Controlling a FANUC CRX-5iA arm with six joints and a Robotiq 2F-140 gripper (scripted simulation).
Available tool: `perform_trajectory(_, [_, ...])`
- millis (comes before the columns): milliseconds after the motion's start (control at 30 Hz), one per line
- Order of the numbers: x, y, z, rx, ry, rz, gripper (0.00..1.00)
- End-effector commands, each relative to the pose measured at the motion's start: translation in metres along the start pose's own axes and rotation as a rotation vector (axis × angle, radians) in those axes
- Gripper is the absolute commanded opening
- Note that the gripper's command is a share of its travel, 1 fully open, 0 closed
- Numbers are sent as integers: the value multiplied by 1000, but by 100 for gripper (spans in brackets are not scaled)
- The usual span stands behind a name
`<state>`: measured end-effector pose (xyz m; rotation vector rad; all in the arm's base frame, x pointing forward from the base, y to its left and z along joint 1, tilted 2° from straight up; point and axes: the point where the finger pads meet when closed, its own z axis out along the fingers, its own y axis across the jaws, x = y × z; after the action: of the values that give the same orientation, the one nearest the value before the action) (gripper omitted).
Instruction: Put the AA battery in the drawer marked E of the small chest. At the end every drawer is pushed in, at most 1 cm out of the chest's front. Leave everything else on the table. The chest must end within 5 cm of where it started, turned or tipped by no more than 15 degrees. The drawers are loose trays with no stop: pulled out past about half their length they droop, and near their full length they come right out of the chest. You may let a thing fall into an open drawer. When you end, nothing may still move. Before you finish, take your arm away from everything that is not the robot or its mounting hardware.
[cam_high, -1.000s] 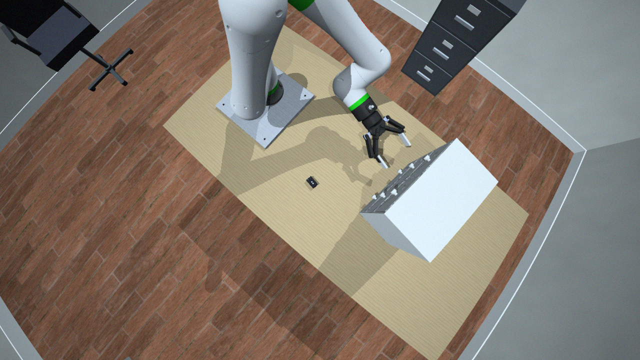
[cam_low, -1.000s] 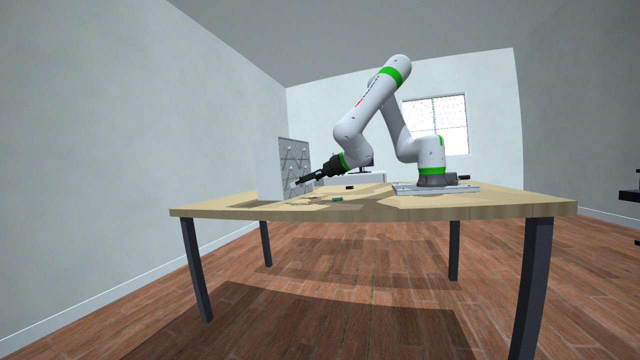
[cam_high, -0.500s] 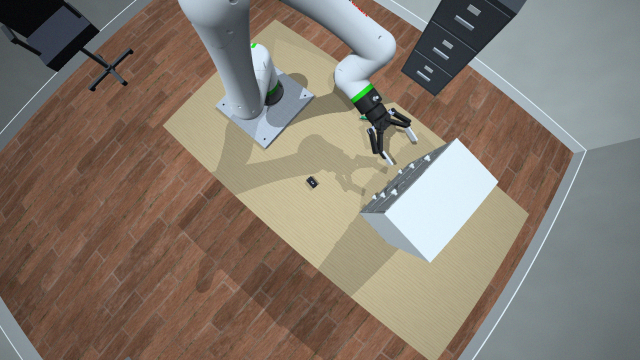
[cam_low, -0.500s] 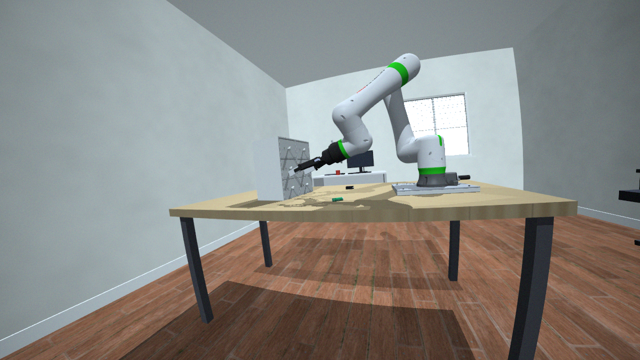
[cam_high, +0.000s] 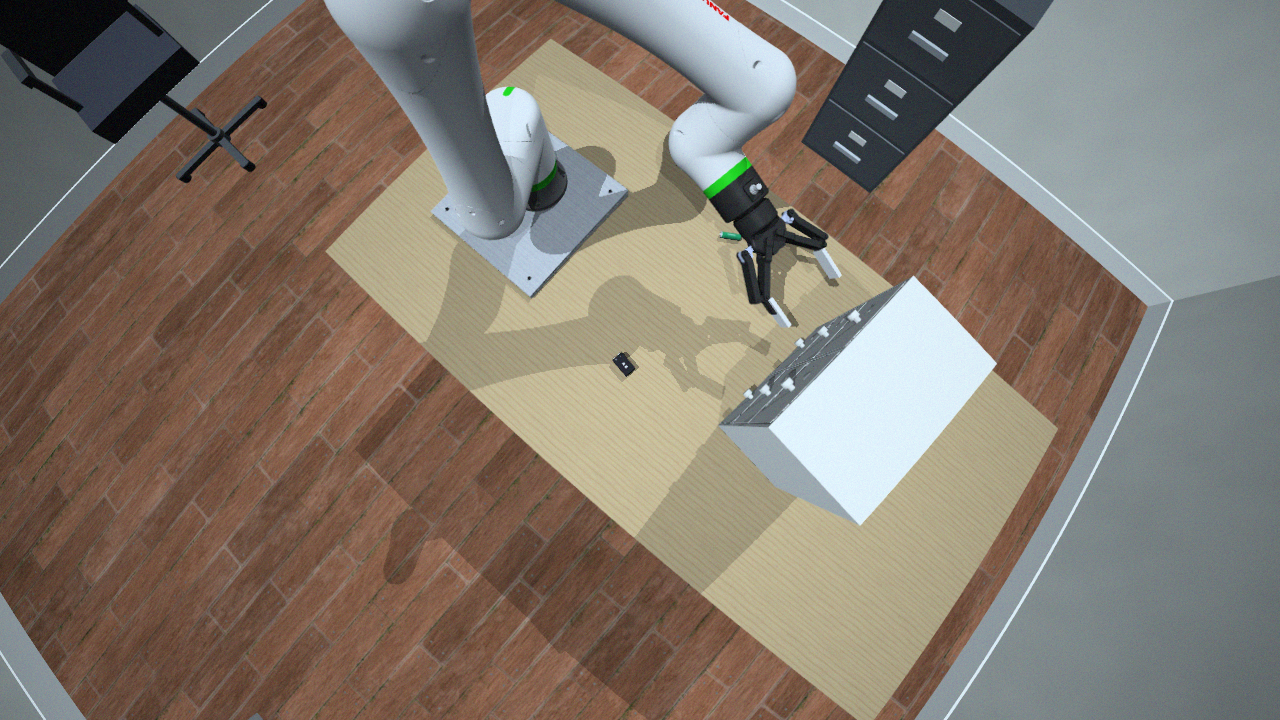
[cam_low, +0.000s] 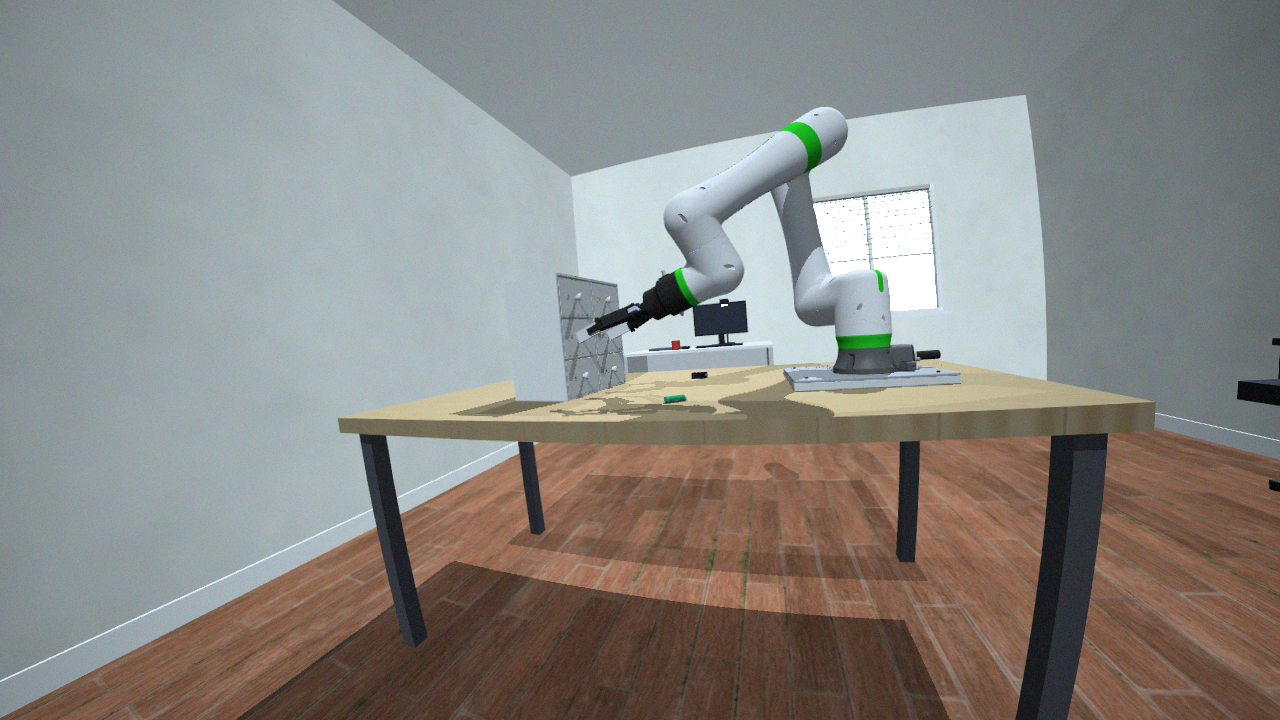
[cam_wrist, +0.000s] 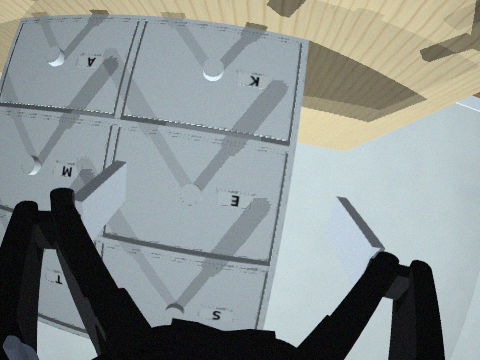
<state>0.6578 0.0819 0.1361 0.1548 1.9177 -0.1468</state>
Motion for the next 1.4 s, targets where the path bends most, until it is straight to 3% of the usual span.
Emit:
perform_trajectory(0, [0,0,0,0,0,0,100])
perform_trajectory(633, [-2,0,-5,1,46,0,100])
perform_trajectory(1367, [-10,0,-24,1,225,0,100])
